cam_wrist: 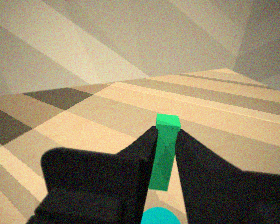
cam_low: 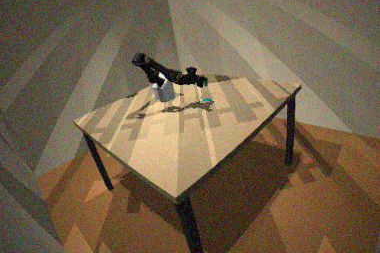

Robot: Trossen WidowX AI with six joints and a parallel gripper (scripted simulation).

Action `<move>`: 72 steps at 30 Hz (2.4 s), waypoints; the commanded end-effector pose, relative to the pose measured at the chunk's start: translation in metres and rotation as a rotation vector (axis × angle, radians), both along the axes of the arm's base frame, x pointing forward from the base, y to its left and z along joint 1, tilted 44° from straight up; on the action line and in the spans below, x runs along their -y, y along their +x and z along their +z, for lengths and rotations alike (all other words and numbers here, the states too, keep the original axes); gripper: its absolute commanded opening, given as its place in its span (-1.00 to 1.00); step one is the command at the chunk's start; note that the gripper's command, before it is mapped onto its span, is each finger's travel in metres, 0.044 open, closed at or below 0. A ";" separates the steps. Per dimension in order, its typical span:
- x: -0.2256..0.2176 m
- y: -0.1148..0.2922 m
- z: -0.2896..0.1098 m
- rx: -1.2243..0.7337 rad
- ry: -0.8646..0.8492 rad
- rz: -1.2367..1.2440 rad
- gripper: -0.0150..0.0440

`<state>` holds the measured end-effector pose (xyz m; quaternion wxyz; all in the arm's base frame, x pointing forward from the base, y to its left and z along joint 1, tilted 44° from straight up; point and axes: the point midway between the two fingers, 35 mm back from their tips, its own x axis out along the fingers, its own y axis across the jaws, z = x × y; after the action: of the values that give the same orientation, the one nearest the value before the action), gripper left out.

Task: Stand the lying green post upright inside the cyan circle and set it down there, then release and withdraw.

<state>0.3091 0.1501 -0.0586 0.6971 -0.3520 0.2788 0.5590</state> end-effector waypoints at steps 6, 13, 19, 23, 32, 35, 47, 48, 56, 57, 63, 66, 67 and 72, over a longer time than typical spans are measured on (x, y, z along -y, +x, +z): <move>0.003 -0.004 0.007 0.052 0.051 0.026 -0.42; 0.005 -0.006 0.013 0.094 0.087 0.045 -0.42; 0.005 -0.006 0.015 0.103 0.095 0.049 -0.42; 0.005 -0.006 0.015 0.103 0.095 0.049 -0.42; 0.006 -0.006 0.014 0.103 0.094 0.049 -0.42; 0.012 -0.003 0.007 0.102 0.092 0.049 -0.42; 0.048 0.004 -0.030 0.100 0.087 0.050 -0.42; 0.051 0.004 -0.033 0.100 0.087 0.050 -0.42; 0.067 0.004 -0.051 0.101 0.091 0.049 -0.42; 0.067 0.004 -0.051 0.100 0.091 0.048 -0.42; 0.078 0.008 -0.065 0.089 0.086 0.043 -0.42; 0.078 0.008 -0.065 0.089 0.086 0.043 -0.42; 0.078 0.008 -0.065 0.089 0.086 0.043 -0.42; 0.078 0.008 -0.065 0.089 0.086 0.043 -0.42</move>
<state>0.3165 0.0722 -0.1233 0.7116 -0.3509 0.2184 0.5682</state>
